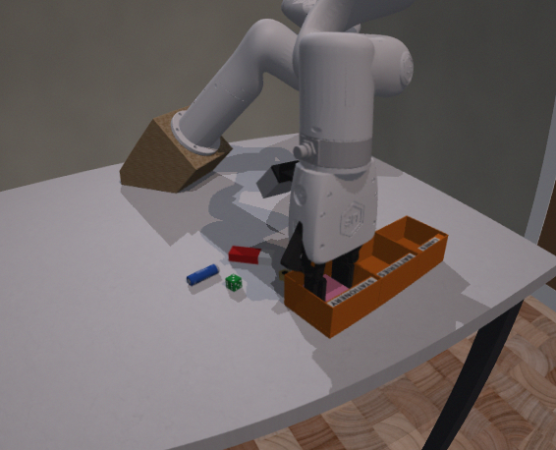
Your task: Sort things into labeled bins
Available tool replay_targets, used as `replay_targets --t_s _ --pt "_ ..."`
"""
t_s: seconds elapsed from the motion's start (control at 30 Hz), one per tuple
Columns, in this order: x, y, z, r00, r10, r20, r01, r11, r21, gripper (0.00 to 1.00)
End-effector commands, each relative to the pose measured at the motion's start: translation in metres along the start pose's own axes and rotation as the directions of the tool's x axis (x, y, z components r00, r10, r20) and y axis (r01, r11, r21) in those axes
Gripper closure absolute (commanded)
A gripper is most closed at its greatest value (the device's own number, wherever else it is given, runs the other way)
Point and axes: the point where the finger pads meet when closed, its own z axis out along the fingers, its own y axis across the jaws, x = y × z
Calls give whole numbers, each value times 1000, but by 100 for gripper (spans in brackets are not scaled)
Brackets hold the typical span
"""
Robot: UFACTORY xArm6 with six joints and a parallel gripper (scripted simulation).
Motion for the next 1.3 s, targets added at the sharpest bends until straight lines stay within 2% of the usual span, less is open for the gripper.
replay_targets --t_s 0.0,0.07,0.1,0.67,1.27 --pt "-1 0 -1 1000 -1 2 1 1000 1 100" --pt "-1 0 -1 1000 -1 2 1 1000 1 100" --pt "-1 0 -1 1000 -1 2 1 1000 1 53" --pt "-1 0 -1 1000 -1 2 1 1000 1 53" --pt "-1 0 -22 1000 -1 2 1 1000 1 53"
